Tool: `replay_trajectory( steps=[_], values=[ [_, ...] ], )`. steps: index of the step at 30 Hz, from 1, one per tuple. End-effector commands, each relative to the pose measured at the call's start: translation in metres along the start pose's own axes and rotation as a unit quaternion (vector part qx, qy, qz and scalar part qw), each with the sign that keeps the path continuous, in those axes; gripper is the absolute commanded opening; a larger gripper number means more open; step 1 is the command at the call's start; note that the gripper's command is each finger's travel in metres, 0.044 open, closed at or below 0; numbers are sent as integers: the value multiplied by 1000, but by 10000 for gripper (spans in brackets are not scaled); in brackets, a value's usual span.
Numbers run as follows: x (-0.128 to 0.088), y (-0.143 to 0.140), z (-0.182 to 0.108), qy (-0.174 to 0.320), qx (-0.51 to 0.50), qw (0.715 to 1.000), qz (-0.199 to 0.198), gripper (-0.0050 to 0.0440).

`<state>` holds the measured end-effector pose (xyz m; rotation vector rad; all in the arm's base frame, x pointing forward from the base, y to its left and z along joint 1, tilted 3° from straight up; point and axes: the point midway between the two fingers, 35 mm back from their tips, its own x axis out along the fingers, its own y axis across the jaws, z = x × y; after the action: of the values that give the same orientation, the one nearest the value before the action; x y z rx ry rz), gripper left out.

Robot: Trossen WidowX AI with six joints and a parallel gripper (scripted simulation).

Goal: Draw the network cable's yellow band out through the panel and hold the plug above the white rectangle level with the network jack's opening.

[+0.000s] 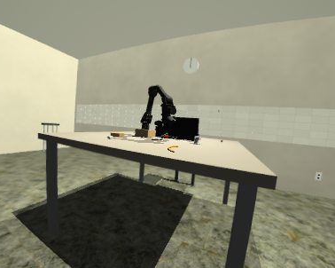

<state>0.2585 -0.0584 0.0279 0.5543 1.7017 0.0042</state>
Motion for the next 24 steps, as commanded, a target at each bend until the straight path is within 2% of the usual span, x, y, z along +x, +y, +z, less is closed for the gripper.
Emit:
replay_trajectory(
  steps=[1,6,9,16,23,24],
  values=[
    [7,2,-4,13,-96,995,31,440],
    [15,6,-10,19,-192,979,64,440],
    [16,6,-11,19,-214,974,71,440],
    [26,12,-20,10,-351,928,122,440],
    [34,17,-27,-14,-466,869,166,440],
    [34,17,-27,-14,-466,869,166,440]
  ],
)
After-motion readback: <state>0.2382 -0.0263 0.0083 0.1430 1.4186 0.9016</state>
